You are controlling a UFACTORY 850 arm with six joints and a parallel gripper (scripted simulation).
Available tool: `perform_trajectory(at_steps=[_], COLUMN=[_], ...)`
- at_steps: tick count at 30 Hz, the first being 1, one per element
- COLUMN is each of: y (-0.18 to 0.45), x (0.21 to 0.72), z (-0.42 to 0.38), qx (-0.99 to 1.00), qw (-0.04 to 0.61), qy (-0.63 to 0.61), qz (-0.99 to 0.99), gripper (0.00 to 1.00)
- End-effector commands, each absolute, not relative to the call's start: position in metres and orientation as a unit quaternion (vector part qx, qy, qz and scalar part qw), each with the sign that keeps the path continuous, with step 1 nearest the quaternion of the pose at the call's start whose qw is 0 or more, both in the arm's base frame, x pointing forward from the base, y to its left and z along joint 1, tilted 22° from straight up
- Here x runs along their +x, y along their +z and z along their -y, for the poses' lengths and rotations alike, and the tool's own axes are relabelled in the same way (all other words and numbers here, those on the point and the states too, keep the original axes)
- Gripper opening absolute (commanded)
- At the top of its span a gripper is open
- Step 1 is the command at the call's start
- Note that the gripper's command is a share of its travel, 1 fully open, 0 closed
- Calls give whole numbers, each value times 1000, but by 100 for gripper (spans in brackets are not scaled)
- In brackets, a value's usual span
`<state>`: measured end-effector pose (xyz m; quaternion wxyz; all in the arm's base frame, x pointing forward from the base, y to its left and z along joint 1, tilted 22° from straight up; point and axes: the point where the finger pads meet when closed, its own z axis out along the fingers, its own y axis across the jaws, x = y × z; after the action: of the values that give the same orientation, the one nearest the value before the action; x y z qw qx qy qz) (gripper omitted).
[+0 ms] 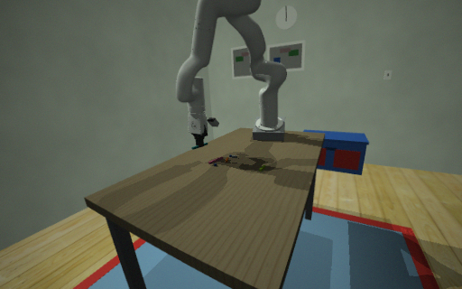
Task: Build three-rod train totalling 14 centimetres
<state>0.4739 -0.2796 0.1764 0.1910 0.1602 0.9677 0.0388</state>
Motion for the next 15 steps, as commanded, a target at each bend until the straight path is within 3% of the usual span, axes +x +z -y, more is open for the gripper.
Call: perform_trajectory(at_steps=[1,15], y=[196,203], x=[467,464], z=[280,280], qx=[161,161], qw=[184,184], qy=[40,40], qz=[-969,-969], gripper=[4,4])
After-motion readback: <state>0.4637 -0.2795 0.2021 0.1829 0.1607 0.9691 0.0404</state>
